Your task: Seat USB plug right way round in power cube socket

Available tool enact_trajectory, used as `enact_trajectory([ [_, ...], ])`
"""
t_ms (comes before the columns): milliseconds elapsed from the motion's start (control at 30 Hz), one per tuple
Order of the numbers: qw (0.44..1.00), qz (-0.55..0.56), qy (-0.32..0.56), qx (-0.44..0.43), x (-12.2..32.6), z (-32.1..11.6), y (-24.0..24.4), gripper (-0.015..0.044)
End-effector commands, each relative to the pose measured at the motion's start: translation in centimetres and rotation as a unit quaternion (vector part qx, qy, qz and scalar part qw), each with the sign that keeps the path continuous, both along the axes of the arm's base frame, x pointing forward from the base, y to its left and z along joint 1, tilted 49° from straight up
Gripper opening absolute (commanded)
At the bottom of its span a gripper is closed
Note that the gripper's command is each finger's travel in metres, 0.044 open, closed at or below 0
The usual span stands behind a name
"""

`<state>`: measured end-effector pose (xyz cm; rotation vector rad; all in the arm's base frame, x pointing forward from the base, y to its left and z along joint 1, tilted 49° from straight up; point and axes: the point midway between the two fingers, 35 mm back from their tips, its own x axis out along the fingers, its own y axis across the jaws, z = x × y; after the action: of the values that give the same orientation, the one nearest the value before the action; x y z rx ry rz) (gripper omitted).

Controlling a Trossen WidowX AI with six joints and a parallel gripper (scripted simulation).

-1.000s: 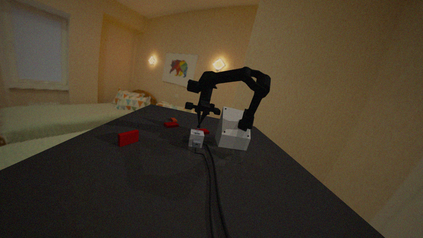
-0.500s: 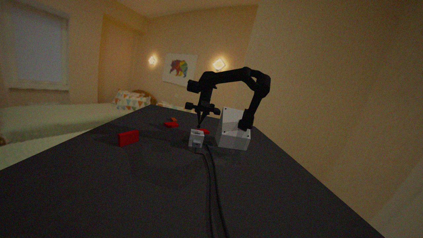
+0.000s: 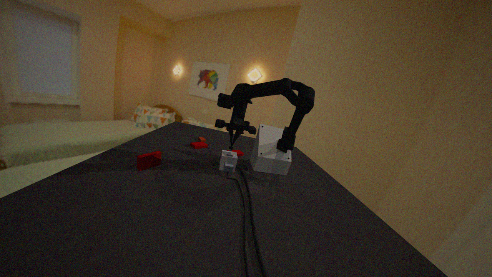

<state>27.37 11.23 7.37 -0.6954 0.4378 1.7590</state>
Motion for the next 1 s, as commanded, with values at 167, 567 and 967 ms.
enact_trajectory([
  [167,1.0,-0.003,0.004,0.003,-0.08,-0.06,0.15,0.0],
  [567,1.0,-0.005,0.007,0.005,-0.13,-0.1,0.3,0.0],
  [967,1.0,-0.006,0.009,0.007,-0.18,-0.15,0.44,0.0],
])
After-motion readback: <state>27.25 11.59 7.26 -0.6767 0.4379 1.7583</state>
